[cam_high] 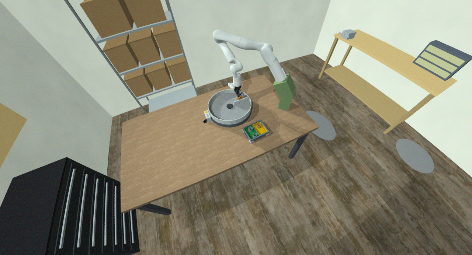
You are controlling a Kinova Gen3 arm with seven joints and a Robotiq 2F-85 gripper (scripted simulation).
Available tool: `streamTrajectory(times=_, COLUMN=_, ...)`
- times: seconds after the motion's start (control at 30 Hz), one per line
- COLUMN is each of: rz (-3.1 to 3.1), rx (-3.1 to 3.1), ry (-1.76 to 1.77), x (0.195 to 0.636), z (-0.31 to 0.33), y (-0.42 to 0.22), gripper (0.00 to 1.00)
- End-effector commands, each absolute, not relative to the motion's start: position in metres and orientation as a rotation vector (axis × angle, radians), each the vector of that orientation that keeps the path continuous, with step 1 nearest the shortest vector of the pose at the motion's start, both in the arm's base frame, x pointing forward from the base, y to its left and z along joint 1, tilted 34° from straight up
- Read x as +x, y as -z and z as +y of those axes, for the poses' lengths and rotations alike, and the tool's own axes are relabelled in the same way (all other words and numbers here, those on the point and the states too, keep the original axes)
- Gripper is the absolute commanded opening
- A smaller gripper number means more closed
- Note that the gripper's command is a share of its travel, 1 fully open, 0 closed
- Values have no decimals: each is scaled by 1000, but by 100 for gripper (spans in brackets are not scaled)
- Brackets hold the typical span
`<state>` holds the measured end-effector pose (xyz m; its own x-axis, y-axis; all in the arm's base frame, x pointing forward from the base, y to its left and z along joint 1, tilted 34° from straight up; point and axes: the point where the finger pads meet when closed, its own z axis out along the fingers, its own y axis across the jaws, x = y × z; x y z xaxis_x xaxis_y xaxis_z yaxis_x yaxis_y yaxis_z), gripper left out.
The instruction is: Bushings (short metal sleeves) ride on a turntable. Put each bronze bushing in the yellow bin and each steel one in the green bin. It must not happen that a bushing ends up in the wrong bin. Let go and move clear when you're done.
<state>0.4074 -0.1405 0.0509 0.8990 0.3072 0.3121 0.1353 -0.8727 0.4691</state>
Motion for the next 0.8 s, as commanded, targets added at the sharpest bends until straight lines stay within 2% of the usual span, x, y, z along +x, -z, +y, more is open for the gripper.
streamTrajectory(times=0.0, rz=324, rx=2617, ry=-532, x=407, z=-140, y=-52, gripper=0)
streamTrajectory(times=0.77, rz=324, rx=2617, ry=-532, x=404, z=-137, y=-58, gripper=0)
